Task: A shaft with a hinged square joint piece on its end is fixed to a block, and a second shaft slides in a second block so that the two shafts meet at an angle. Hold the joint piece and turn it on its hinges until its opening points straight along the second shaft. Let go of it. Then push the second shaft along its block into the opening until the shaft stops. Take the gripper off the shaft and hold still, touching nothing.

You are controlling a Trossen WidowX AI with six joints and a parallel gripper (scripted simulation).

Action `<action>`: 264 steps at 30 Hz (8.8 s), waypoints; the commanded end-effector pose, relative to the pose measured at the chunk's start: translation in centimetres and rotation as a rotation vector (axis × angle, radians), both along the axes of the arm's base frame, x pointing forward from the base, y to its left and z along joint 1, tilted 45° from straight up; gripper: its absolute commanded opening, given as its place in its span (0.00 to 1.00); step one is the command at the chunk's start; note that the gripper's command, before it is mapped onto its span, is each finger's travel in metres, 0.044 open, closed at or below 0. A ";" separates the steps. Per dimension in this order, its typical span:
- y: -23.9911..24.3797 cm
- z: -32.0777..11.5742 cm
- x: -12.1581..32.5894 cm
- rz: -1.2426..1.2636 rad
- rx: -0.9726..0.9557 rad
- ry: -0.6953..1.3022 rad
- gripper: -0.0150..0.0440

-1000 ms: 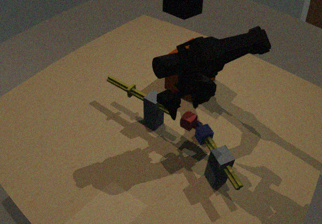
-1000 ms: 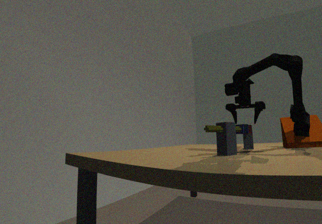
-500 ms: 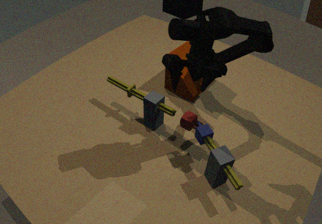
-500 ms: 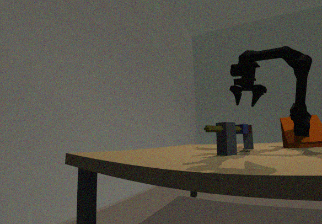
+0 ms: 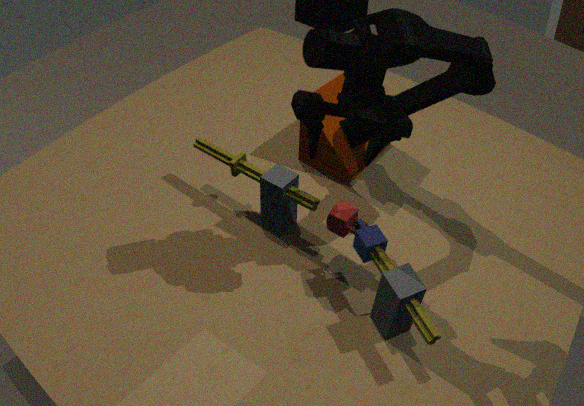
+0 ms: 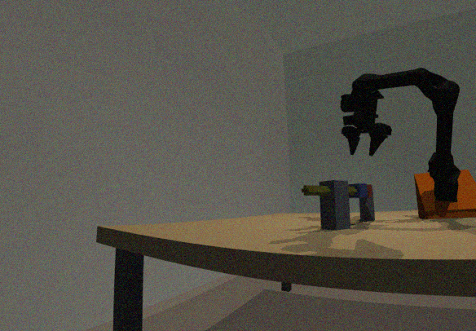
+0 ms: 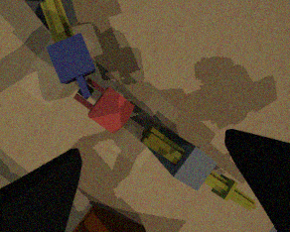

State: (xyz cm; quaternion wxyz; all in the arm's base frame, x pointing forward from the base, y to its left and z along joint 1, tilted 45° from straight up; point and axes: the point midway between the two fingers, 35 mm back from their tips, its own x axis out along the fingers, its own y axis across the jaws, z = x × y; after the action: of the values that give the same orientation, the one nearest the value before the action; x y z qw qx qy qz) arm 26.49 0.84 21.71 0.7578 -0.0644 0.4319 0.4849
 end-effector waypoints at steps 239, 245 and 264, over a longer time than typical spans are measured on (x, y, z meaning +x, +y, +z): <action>-11.6 -32.9 3.4 -1.595 -0.068 1.742 0.43; -11.6 -32.9 3.4 -1.595 -0.068 1.742 0.37; -11.7 -32.9 3.4 -1.602 -0.028 1.731 0.25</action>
State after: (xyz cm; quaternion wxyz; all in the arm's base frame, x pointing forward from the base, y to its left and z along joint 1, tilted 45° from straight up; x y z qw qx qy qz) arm 29.97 -10.91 -11.25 0.2996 0.5654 0.7258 -0.2524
